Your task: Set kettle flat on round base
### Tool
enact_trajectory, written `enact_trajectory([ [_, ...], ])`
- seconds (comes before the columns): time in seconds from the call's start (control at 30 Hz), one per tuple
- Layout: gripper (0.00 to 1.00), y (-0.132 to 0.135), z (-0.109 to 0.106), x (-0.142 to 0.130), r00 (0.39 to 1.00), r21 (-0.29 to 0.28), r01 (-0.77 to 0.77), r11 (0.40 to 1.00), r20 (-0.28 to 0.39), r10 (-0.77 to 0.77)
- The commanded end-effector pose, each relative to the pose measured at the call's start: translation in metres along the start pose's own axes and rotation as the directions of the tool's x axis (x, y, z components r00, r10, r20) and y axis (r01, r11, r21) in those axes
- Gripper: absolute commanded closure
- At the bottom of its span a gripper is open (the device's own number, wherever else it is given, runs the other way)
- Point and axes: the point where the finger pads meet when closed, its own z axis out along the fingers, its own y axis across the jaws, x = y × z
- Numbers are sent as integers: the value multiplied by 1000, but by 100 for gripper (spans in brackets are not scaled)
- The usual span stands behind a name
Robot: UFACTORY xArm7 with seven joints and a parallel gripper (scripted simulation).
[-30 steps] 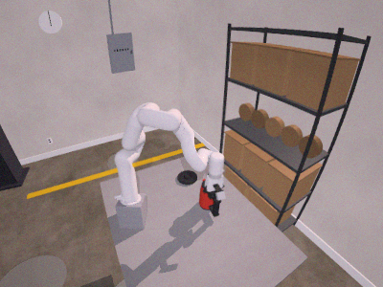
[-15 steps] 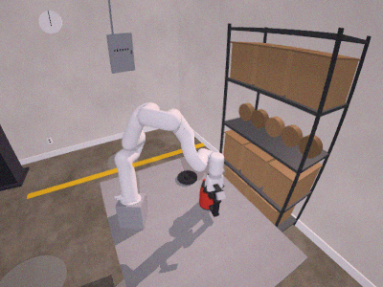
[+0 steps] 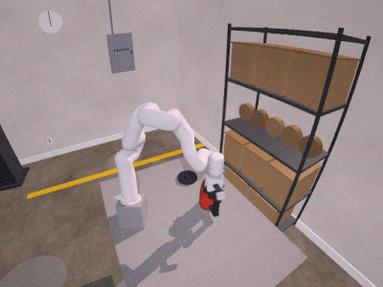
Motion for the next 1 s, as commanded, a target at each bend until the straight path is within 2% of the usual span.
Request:
enact_trajectory([
  [0.0, 100, -2, -3, 1, 1000, 5, 0, 1000, -3, 0],
  [0.27, 100, -2, -9, 1, 1000, 5, 0, 1000, -3, 0],
  [0.97, 100, -1, -40, 1, 1000, 5, 0, 1000, -3, 0],
])
